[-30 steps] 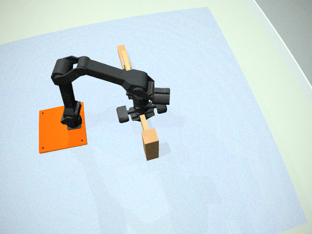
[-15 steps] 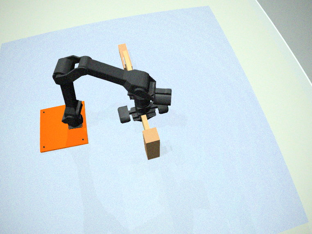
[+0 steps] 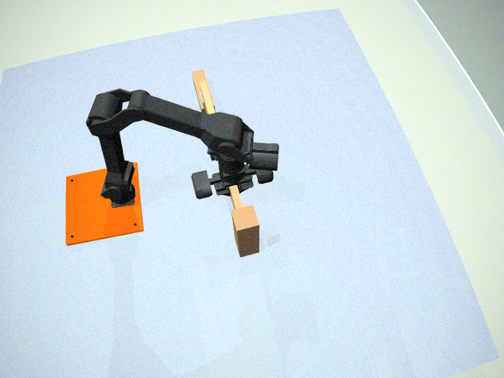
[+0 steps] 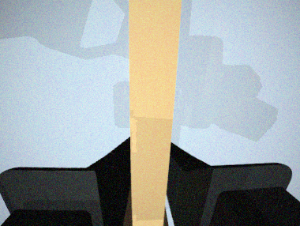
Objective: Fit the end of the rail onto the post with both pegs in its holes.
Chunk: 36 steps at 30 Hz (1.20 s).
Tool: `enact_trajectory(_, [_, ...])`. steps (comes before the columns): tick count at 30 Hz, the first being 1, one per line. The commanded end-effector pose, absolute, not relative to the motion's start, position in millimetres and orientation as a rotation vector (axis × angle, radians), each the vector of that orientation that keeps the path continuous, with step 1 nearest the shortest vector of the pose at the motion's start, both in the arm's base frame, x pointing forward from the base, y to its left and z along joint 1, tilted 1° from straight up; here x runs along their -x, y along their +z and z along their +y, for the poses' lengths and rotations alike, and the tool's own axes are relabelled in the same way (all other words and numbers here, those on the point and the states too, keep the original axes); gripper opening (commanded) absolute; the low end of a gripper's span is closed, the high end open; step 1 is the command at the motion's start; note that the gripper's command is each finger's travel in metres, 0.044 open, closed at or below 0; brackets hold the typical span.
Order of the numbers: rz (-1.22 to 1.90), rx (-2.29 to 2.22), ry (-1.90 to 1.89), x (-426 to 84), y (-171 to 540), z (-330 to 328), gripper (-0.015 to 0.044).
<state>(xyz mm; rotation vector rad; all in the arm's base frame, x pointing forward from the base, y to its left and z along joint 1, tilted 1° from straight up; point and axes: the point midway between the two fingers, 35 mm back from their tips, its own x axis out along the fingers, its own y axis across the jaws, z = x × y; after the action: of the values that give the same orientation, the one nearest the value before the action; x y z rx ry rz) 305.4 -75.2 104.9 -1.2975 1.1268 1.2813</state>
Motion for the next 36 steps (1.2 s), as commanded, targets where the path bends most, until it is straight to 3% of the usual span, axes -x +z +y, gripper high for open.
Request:
enact_trajectory(1, [1.125, 1.309, 1.269, -307.7, 108.6, -79.4, 0.0])
enact_trajectory(36, [1.125, 1.309, 1.268, -308.7, 107.7, -88.0, 0.0])
